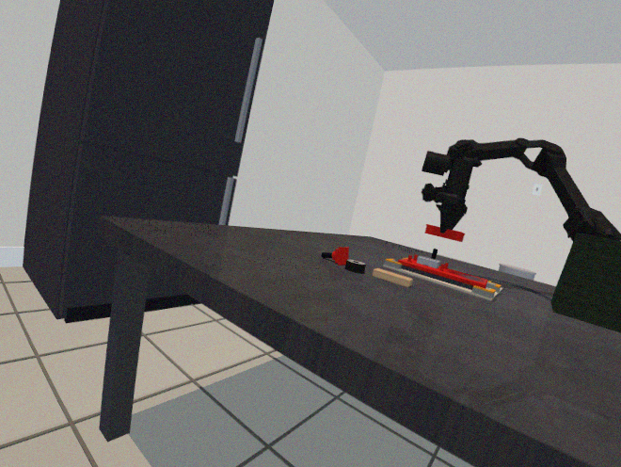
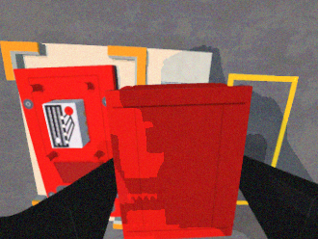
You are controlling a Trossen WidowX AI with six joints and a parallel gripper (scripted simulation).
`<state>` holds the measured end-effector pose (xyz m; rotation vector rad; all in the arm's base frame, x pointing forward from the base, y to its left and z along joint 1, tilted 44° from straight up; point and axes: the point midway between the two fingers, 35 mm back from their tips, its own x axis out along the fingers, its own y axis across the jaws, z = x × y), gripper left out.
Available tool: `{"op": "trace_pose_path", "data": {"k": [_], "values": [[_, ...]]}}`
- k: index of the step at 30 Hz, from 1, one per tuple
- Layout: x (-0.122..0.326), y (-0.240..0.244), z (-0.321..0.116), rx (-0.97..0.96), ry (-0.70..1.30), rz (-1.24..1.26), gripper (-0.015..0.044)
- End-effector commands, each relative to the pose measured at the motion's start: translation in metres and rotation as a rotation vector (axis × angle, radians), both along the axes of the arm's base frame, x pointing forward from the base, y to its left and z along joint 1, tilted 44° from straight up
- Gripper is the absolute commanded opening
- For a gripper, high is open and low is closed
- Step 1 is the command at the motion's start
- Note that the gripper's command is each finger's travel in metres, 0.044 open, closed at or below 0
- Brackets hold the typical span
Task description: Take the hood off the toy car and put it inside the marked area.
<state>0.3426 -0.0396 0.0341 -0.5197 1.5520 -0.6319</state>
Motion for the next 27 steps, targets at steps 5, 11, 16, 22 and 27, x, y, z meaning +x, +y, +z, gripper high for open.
{"op": "trace_pose_path", "data": {"k": [5,11,16,22,27], "values": [[-0.011,-0.022,0.022,-0.007,0.006,0.002,0.0],[-0.019,-0.037,0.037,-0.01,0.005,0.001,0.0],[-0.027,-0.049,0.049,-0.013,0.006,-0.001,0.0],[-0.038,-0.063,0.062,-0.019,0.006,-0.003,0.0],[-0.048,-0.073,0.073,-0.024,0.007,-0.005,0.0]]}}
